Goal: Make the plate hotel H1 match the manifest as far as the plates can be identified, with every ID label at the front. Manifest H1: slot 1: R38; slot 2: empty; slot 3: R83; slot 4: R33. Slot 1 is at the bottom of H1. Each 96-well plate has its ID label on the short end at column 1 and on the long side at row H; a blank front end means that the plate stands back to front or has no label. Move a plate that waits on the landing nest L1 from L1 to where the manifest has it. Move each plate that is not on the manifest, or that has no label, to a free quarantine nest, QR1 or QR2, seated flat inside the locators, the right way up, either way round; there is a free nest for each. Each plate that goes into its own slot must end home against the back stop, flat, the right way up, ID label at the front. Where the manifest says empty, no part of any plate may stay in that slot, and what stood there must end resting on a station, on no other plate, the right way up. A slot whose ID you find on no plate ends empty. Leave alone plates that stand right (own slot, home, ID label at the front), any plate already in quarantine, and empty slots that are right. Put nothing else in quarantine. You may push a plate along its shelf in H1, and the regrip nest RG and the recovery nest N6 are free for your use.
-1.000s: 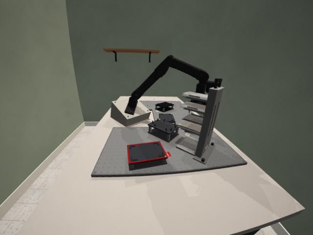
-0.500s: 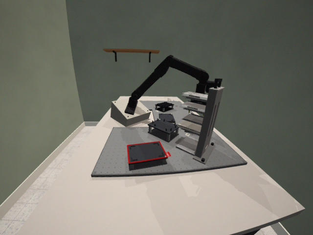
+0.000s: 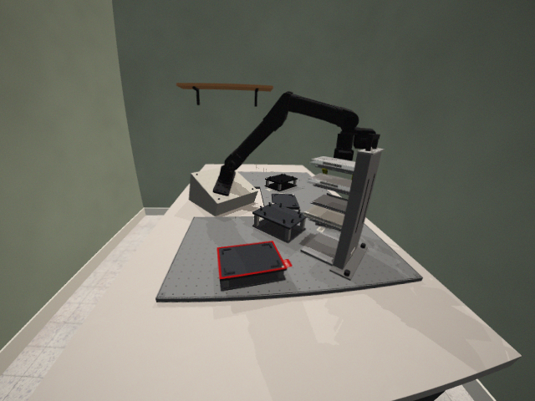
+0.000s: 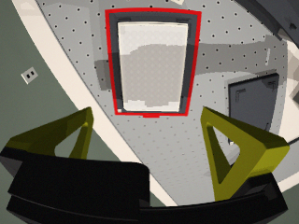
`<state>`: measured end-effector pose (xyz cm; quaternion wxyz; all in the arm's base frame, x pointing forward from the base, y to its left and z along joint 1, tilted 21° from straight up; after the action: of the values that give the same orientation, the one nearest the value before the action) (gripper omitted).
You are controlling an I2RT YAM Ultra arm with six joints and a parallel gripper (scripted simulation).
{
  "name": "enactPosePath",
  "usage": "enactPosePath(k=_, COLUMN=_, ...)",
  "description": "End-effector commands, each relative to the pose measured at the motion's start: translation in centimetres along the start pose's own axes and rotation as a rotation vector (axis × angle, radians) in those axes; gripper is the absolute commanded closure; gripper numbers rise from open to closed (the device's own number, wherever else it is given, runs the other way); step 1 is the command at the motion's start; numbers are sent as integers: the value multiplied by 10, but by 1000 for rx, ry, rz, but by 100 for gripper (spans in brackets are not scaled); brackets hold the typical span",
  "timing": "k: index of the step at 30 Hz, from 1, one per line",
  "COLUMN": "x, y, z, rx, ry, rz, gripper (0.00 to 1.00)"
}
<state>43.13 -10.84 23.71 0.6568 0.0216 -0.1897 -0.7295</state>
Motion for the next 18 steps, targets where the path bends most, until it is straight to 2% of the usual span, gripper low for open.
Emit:
enactPosePath(k=1, x=-3, y=-1, z=13, rx=-16, ry=-6, rz=5, gripper=0)
enactPosePath(k=11, x=-4, y=-2, z=40, rx=-16, ry=-6, rz=5, gripper=0)
enactPosePath(k=18, x=0, y=-3, z=43, rx=-8, ry=-4, rz=-1, gripper=0)
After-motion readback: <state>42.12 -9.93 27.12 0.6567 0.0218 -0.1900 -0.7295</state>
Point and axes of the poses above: the point where the finger pads meet when closed, its own z axis back along the fingers, its own y axis across the jaws, x = y × z, the point moved 3 cm from there along z, back along the fingers, and after that the axes turned 12 degrees about z, right-handed, at the moved point
